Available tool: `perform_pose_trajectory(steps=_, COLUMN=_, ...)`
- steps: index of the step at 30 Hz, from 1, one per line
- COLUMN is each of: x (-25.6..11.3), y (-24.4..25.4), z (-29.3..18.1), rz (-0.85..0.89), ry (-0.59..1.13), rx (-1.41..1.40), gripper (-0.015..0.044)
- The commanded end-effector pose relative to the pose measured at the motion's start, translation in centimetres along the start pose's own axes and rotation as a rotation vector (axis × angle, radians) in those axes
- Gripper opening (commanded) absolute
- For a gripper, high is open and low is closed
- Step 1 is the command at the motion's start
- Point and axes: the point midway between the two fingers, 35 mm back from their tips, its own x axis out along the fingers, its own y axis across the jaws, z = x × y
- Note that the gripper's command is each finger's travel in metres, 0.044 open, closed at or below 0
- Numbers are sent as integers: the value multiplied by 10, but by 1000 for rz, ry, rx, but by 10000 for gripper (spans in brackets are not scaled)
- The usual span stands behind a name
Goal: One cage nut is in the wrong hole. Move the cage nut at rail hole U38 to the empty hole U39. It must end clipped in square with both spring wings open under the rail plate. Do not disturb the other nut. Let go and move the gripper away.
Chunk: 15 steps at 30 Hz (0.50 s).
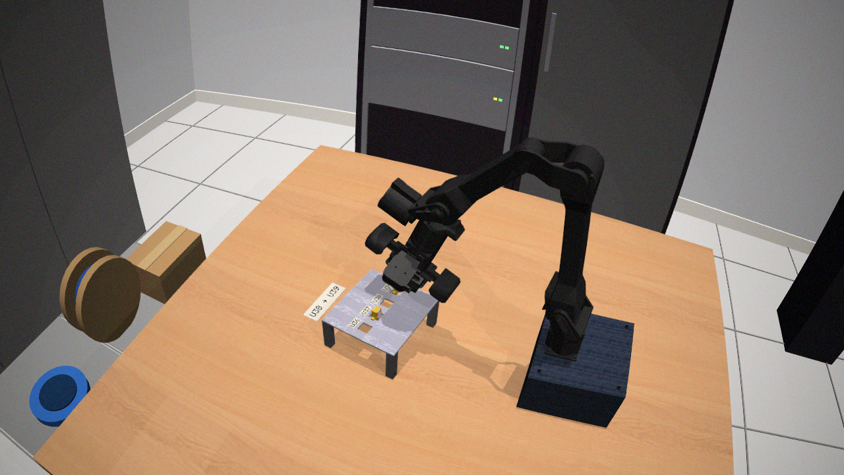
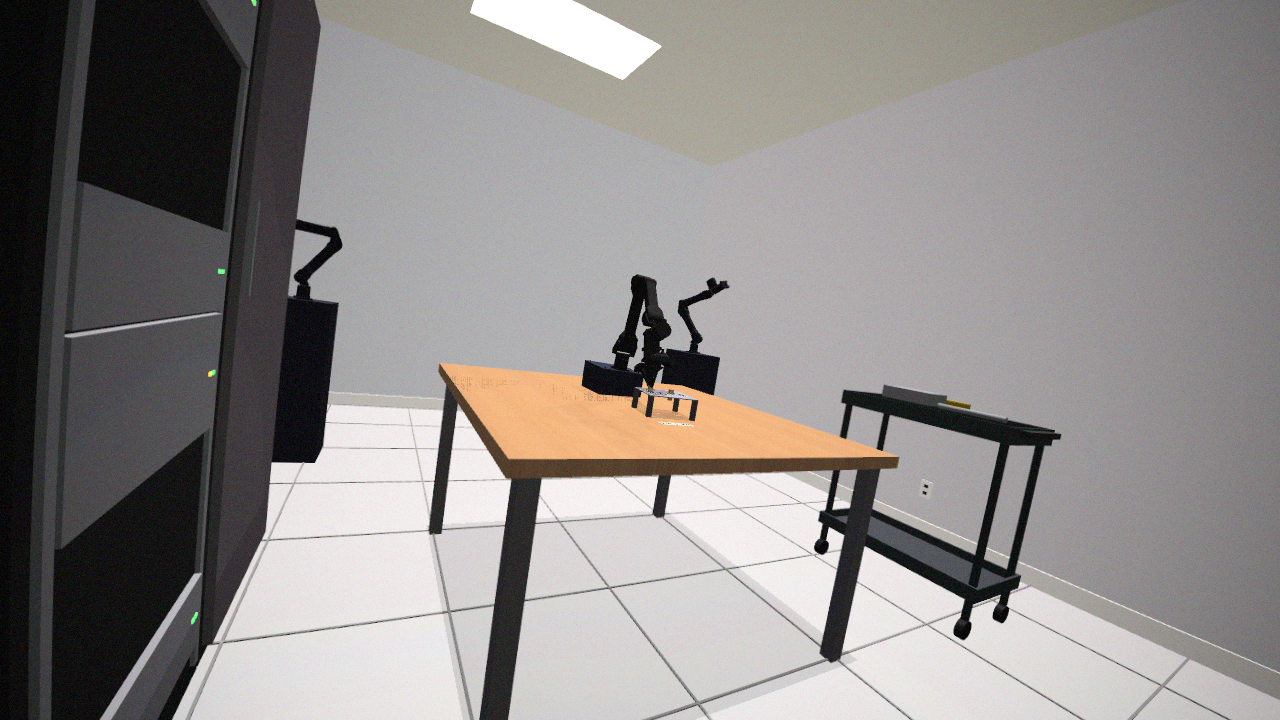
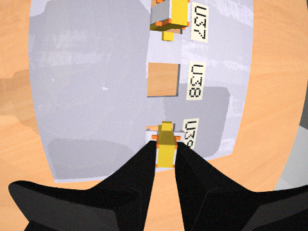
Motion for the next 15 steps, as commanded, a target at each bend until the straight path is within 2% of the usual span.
perform_pose_trajectory(steps=1, x=-2, y=0, z=0, rz=-12, ry=4, rx=3, gripper=33)
perform_pose_trajectory(steps=15, x=-1, y=1, z=0, rz=-29, ry=4, rx=3, gripper=33)
